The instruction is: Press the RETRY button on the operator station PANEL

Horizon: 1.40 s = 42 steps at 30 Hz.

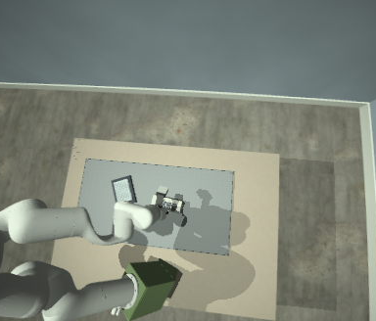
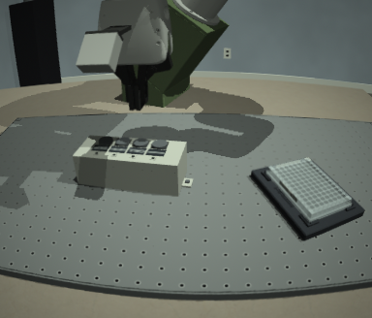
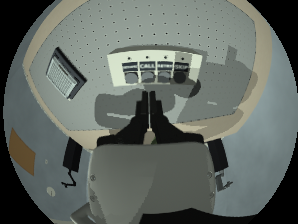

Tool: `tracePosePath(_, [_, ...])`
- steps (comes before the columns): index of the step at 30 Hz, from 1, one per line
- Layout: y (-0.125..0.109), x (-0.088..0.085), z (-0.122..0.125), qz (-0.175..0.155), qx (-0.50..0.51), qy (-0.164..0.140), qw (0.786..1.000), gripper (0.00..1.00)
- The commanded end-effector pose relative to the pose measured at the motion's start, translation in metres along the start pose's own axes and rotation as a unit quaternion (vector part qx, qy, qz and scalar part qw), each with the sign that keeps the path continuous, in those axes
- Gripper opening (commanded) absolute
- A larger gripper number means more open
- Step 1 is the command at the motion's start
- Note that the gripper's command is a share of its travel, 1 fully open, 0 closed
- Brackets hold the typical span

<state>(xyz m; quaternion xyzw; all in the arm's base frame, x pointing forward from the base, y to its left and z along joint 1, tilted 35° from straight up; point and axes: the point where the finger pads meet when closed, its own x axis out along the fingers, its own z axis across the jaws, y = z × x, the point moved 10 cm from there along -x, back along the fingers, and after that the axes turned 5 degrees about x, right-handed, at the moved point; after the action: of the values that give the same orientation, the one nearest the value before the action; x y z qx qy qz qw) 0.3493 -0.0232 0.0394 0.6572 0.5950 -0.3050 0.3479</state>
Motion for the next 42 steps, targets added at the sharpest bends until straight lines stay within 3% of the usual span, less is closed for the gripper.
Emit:
tracePosePath(1, [0.004,-0.004,0.013,0.003,0.001,-0.001,1.0,0.0])
tracePosePath(25, [0.004,0.026,0.013,0.003,0.001,-0.001,1.0,0.0])
tracePosePath(42, [0.004,0.026,0.013,0.003,0.001,-0.001,1.0,0.0])
